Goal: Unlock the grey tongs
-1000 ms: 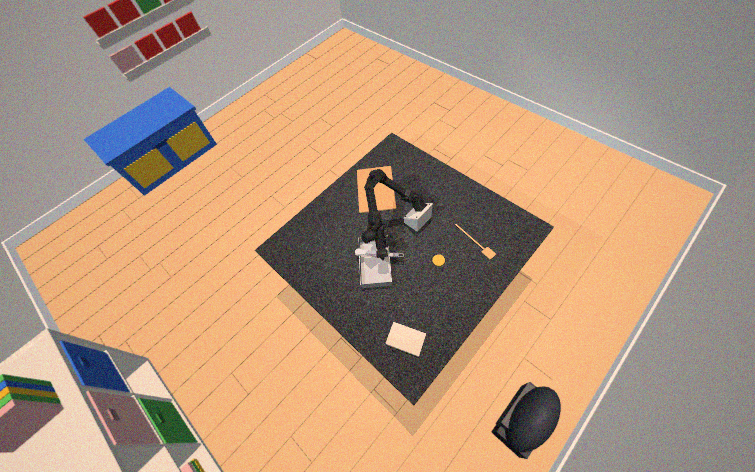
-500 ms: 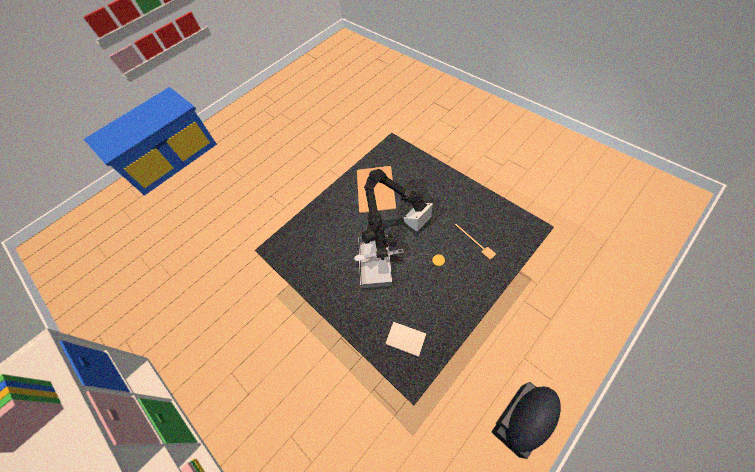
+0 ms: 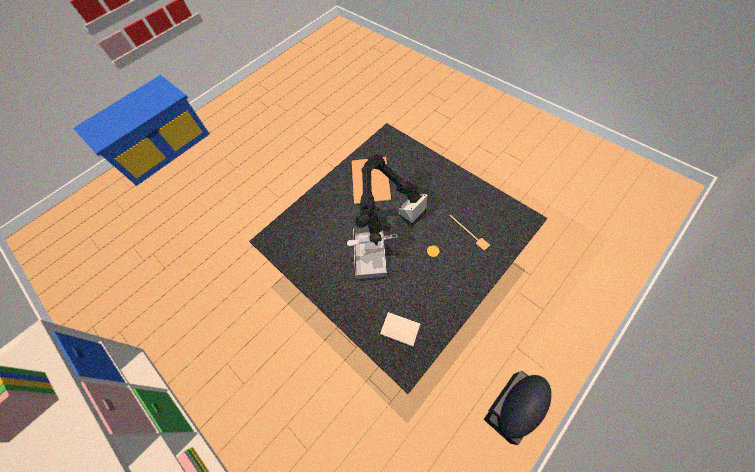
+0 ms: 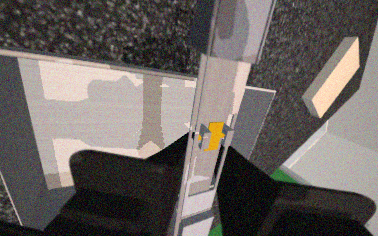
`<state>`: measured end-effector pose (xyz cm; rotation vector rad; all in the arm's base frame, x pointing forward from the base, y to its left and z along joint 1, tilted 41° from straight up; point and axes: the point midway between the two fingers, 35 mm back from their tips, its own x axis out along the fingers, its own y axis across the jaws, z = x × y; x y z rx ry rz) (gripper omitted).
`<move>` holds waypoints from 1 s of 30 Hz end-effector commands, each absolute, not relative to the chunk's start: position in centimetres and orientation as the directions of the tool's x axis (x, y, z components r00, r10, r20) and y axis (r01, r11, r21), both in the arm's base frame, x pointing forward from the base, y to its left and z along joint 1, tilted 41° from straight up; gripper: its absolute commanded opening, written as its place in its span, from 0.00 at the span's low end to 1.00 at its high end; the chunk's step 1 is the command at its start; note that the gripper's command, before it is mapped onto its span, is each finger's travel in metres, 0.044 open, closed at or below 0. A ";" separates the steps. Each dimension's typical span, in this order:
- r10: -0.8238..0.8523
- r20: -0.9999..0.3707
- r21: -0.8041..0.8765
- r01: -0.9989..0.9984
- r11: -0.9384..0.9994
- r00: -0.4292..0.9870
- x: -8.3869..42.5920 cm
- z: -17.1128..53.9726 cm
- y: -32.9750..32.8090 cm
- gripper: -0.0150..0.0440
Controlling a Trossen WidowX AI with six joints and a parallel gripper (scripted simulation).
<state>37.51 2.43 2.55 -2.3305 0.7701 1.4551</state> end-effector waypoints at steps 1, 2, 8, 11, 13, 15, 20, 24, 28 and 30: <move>-0.293 -0.894 0.043 -0.584 -0.810 0.340 37.4 2.6 2.4 0.00; -0.293 -0.894 0.043 -0.584 -0.810 0.340 37.4 2.6 2.4 0.00; -0.323 -0.896 0.071 -0.620 -0.781 0.304 37.3 2.4 2.3 0.00; -0.359 -0.895 0.105 -0.659 -0.745 0.263 37.2 2.2 2.2 0.00; -0.385 -0.892 0.129 -0.684 -0.718 0.235 37.1 2.1 2.2 0.00; -0.411 -0.888 0.154 -0.706 -0.691 0.208 37.0 2.0 2.2 0.00; -0.475 -0.868 0.213 -0.755 -0.620 0.145 36.8 2.0 2.1 0.00; -0.526 -0.845 0.257 -0.787 -0.561 0.099 36.6 2.0 2.0 0.00; -0.577 -0.815 0.297 -0.813 -0.501 0.058 36.5 2.1 1.9 0.00; -0.602 -0.798 0.315 -0.824 -0.471 0.040 36.5 2.2 1.9 0.00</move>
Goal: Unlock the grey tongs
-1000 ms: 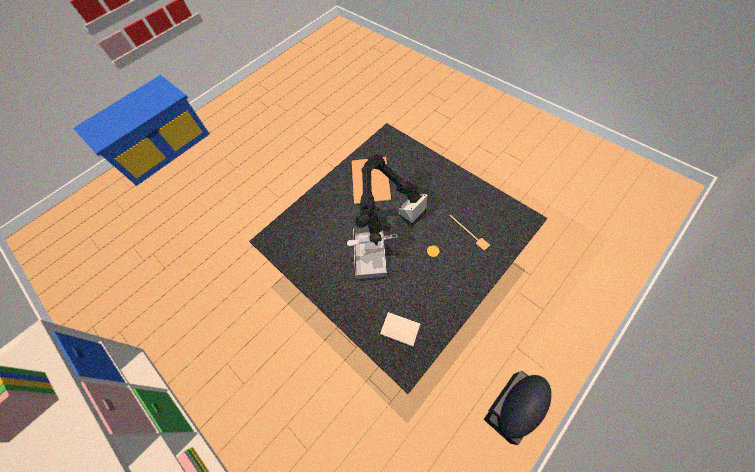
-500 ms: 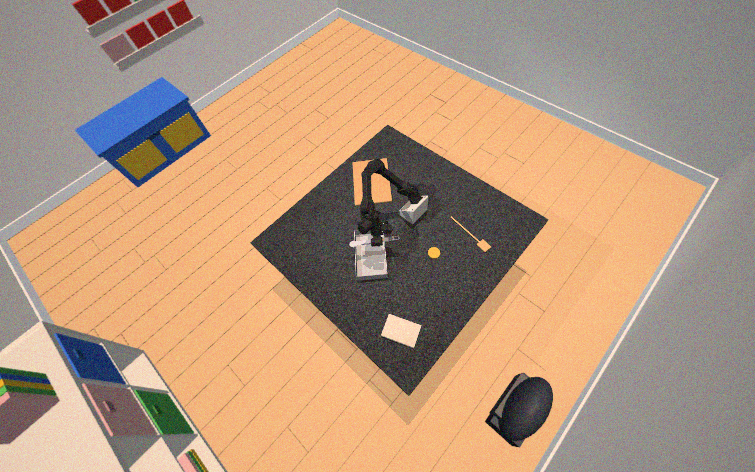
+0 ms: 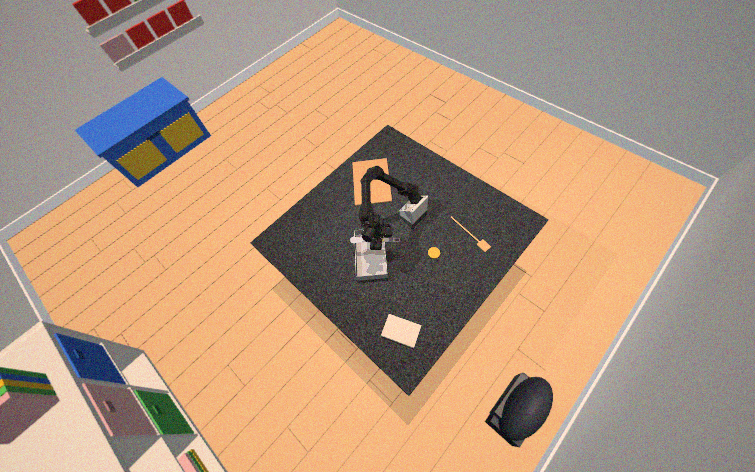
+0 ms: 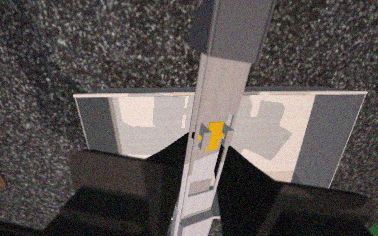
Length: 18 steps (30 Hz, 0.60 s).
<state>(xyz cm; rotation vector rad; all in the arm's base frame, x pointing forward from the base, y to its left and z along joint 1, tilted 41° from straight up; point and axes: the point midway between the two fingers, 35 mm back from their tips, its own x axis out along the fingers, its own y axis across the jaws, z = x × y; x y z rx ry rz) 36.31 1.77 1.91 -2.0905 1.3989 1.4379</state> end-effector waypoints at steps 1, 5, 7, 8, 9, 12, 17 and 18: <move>-0.614 -0.789 0.323 -0.829 -0.457 0.031 36.5 2.3 1.9 0.00; -0.654 -0.756 0.348 -0.844 -0.409 0.005 36.4 2.5 1.9 0.00; -0.656 -0.755 0.349 -0.844 -0.406 0.004 36.4 2.5 1.9 0.00; -0.656 -0.755 0.349 -0.844 -0.406 0.004 36.4 2.5 1.9 0.00; -0.656 -0.755 0.349 -0.844 -0.406 0.004 36.4 2.5 1.9 0.00; -0.656 -0.755 0.349 -0.844 -0.406 0.004 36.4 2.5 1.9 0.00; -0.651 -0.759 0.316 -0.875 -0.366 -0.002 36.3 2.6 1.6 0.00; -0.650 -0.760 0.297 -0.891 -0.344 -0.002 36.3 2.7 1.4 0.00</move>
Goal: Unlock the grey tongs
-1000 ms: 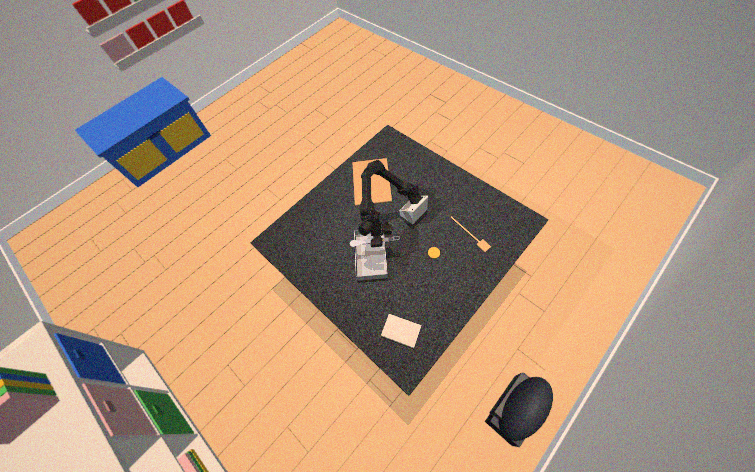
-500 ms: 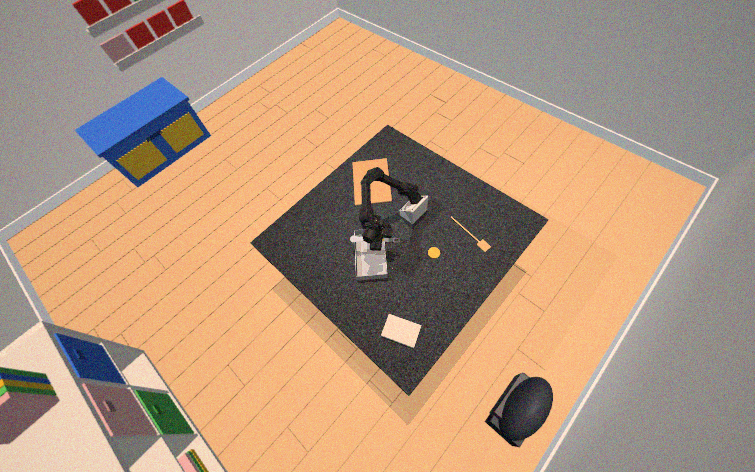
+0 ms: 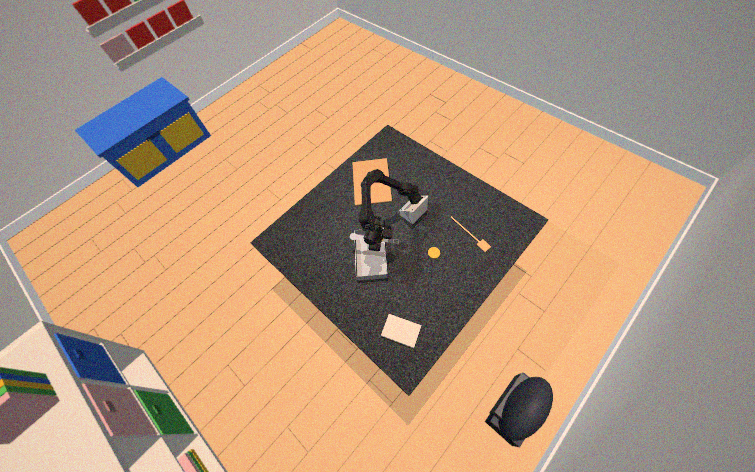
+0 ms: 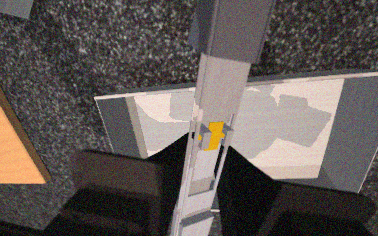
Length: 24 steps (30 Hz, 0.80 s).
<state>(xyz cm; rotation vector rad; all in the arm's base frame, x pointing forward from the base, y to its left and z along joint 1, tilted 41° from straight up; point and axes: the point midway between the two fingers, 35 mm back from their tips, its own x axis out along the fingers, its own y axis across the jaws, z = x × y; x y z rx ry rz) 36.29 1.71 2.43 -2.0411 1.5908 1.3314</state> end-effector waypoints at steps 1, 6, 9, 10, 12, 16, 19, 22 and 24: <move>-0.649 -0.761 0.273 -0.908 -0.317 -0.002 36.3 2.9 1.3 0.00; -0.645 -0.764 0.146 -0.975 -0.169 -0.003 36.4 3.7 0.4 0.00; -0.643 -0.766 0.067 -0.995 -0.076 -0.002 36.4 4.2 -0.2 0.00; -0.641 -0.767 0.040 -0.998 -0.044 -0.003 36.4 4.4 -0.4 0.00; -0.640 -0.769 -0.013 -1.000 0.019 -0.003 36.4 4.7 -0.7 0.00; -0.637 -0.771 -0.117 -0.982 0.146 -0.003 36.3 5.4 -1.5 0.00; -0.636 -0.772 -0.194 -0.952 0.239 -0.002 36.3 5.8 -2.0 0.00; -0.634 -0.773 -0.267 -0.906 0.328 -0.002 36.2 6.3 -2.5 0.00; -0.633 -0.774 -0.313 -0.868 0.385 -0.002 36.2 6.7 -2.9 0.00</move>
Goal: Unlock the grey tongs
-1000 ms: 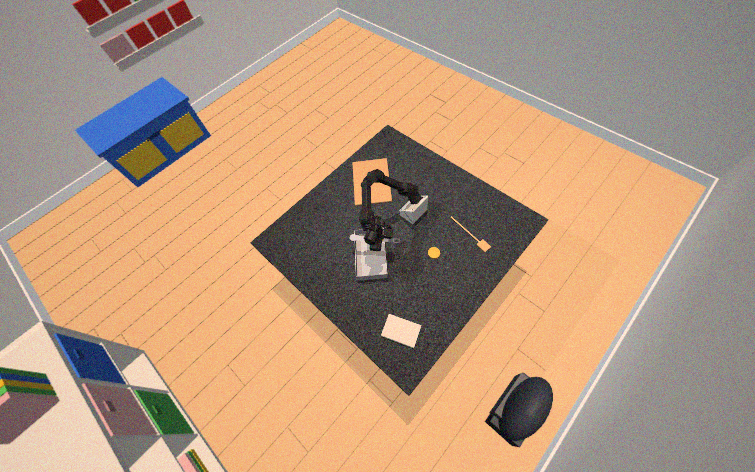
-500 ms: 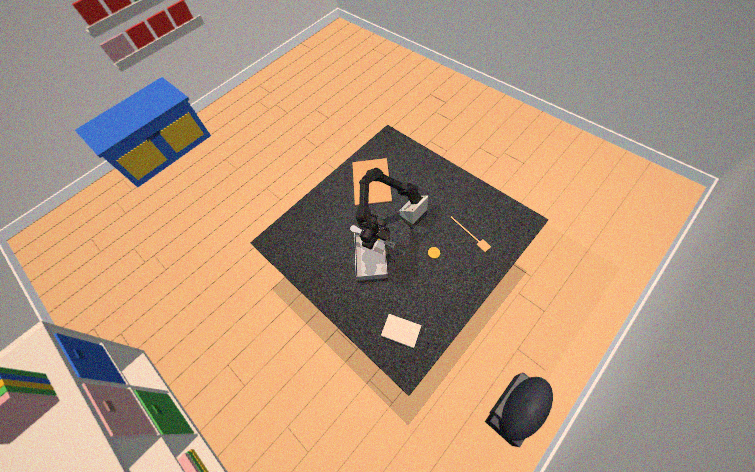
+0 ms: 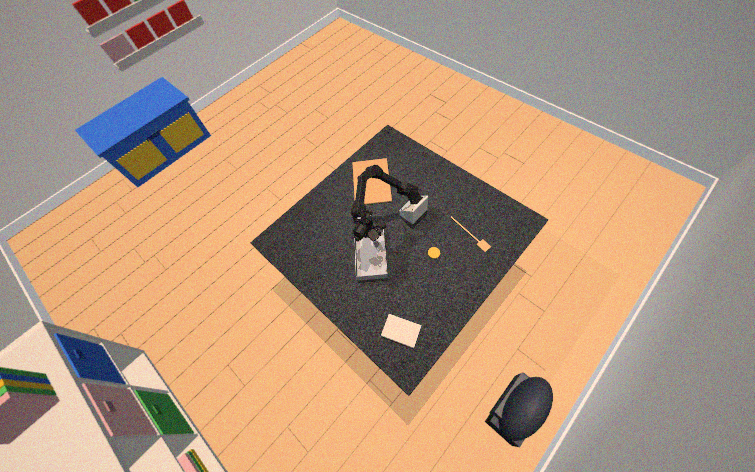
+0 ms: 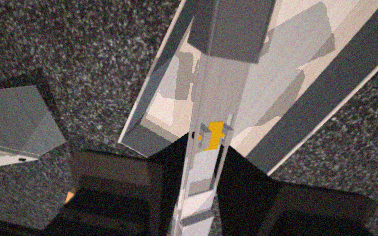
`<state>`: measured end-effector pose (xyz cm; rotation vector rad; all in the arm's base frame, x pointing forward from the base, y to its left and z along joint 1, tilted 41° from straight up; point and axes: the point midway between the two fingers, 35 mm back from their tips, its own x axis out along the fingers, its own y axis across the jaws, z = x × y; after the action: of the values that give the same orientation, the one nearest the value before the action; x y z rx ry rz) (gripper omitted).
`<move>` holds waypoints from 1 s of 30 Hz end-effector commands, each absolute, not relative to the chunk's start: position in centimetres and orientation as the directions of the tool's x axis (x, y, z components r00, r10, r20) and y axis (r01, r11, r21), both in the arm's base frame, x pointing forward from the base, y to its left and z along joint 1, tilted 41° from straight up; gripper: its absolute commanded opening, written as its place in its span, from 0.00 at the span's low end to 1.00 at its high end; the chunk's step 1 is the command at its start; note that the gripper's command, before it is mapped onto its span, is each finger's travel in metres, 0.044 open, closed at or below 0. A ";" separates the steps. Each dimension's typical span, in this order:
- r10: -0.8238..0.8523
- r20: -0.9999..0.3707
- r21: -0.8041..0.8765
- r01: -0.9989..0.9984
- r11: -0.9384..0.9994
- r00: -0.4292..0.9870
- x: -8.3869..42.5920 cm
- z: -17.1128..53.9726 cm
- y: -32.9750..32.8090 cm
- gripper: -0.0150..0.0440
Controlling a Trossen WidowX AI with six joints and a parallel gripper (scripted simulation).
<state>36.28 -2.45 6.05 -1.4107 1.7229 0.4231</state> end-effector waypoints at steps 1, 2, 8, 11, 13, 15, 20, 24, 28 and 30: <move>-0.632 -0.775 -0.335 -0.847 0.413 -0.002 36.2 6.8 -3.1 0.00; -0.632 -0.775 -0.357 -0.824 0.440 -0.002 36.1 7.0 -3.3 0.00; -0.630 -0.777 -0.472 -0.662 0.583 -0.001 35.9 7.9 -4.4 0.00; -0.629 -0.778 -0.519 -0.565 0.642 0.000 35.8 8.4 -4.9 0.00; -0.628 -0.778 -0.546 -0.495 0.676 0.000 35.7 8.7 -5.2 0.00; -0.627 -0.779 -0.569 -0.422 0.706 0.000 35.6 9.1 -5.6 0.00; -0.626 -0.780 -0.610 -0.228 0.759 0.001 35.4 9.8 -6.5 0.00; -0.626 -0.780 -0.625 -0.066 0.778 0.002 35.1 10.5 -7.2 0.00; -0.626 -0.780 -0.623 0.098 0.776 0.003 34.9 11.1 -7.9 0.00; -0.626 -0.780 -0.615 0.179 0.767 0.003 34.7 11.4 -8.2 0.00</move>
<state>34.98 -7.78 10.80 -0.4759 1.4839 -0.5731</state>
